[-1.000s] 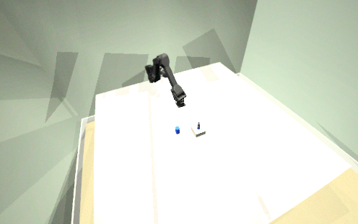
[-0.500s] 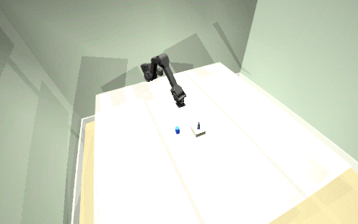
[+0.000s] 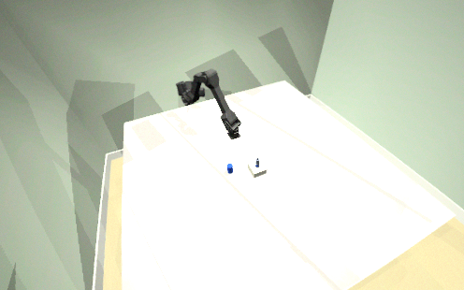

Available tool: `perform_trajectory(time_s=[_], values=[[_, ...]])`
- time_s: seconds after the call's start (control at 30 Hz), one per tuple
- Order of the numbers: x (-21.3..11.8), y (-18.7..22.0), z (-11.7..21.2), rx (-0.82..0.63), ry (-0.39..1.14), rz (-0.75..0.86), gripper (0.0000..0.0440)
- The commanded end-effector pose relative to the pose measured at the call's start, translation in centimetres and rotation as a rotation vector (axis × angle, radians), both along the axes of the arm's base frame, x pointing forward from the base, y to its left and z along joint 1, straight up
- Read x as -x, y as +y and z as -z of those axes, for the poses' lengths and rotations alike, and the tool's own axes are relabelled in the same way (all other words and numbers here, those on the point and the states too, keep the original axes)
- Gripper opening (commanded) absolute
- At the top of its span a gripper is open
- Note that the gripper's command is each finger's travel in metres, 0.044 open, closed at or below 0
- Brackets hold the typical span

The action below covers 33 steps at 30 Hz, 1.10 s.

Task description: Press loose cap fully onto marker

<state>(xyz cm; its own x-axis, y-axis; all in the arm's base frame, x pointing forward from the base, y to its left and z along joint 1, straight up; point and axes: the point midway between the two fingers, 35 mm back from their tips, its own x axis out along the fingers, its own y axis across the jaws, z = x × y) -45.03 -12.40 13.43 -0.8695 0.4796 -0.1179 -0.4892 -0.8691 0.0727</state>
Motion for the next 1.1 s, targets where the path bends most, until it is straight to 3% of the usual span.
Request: perform_trajectory(time_s=[0.0,1.07], values=[[0.0,-1.2,-0.5,0.012,0.003,-0.039,0.0291],[-3.9,-13.3,-2.3,0.049,-0.086,-0.422,0.0296]])
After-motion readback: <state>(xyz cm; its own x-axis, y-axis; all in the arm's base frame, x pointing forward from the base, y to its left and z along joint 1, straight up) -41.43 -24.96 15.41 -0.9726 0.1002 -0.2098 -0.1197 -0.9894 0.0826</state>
